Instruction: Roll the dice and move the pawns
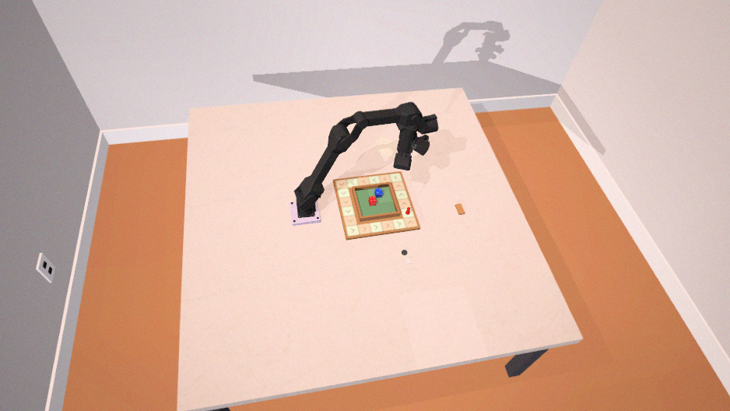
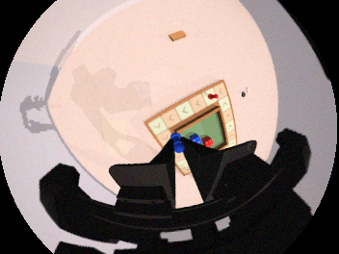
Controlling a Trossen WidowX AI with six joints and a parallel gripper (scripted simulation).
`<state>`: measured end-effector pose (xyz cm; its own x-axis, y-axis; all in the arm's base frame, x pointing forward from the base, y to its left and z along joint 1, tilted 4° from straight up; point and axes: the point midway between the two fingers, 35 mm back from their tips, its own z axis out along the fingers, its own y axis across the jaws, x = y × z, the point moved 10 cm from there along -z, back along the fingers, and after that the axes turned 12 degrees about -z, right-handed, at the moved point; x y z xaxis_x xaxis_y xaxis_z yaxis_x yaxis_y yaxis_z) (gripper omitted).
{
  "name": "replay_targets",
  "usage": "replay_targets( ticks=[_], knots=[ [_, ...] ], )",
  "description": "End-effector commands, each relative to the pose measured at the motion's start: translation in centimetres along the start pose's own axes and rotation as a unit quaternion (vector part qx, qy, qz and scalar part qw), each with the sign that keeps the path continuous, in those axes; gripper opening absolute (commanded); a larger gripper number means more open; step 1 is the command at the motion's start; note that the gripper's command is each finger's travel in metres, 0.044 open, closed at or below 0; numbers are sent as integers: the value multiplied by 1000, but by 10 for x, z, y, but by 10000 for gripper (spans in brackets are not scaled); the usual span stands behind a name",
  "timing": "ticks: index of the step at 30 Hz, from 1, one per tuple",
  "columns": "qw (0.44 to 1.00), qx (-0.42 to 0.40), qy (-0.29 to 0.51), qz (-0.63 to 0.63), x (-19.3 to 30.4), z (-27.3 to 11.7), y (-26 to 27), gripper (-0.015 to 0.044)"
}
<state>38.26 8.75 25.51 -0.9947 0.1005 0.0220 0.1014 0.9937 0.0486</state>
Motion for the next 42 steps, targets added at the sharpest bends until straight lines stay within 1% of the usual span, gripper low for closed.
replay_targets(
  ticks=[1, 24, 28, 36, 42],
  knots=[
    [1000, -2, -3, 0, 7, 6, 6, 0],
    [1000, -3, -1, 0, 49, 65, 29, 0],
    [1000, -3, -1, 0, 50, 70, 30, 0],
    [1000, -3, -1, 0, 50, 100, 30, 0],
    [1000, -3, -1, 0, 50, 101, 30, 0]
  ],
)
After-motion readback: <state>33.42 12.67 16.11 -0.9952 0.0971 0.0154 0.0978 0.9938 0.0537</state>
